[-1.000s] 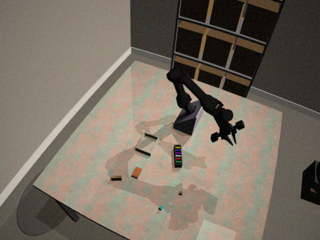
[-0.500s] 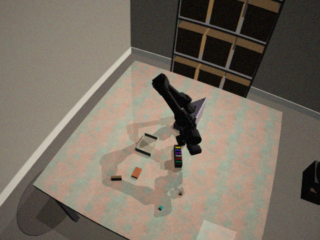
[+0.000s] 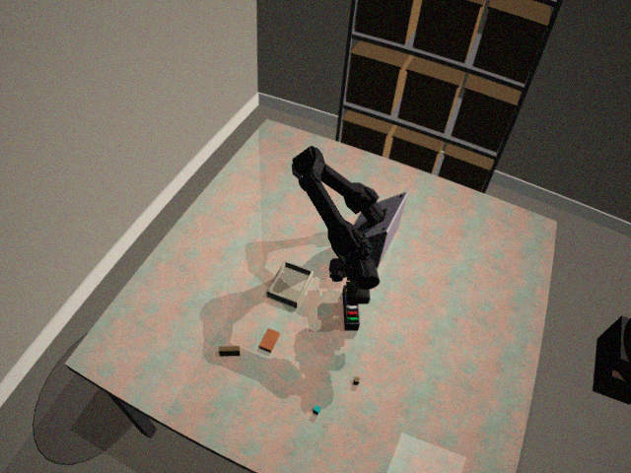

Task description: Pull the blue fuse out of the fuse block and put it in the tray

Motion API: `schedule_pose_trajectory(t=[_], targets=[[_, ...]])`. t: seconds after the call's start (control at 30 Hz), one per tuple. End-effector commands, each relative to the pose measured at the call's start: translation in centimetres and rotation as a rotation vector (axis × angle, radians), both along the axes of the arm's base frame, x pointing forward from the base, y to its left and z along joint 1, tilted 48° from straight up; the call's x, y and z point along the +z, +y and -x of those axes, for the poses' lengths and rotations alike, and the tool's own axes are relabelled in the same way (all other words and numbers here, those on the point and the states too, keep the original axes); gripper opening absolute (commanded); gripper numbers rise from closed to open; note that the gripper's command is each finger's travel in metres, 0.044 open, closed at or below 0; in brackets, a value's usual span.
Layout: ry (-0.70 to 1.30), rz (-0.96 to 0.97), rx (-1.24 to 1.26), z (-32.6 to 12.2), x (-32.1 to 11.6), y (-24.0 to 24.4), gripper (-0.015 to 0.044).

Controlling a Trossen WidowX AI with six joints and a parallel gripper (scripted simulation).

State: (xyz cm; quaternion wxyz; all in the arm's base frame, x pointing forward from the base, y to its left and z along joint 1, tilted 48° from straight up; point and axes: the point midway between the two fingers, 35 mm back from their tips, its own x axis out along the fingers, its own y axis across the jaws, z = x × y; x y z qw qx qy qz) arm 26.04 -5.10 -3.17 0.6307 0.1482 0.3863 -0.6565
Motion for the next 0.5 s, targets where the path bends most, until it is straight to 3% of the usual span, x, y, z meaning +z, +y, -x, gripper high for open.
schedule_pose_trajectory(t=[0.0, 0.47], targets=[[0.005, 0.009, -0.003, 0.4, -0.1, -0.3, 0.0074], [0.005, 0.009, -0.003, 0.6, -1.0, -1.3, 0.0074]])
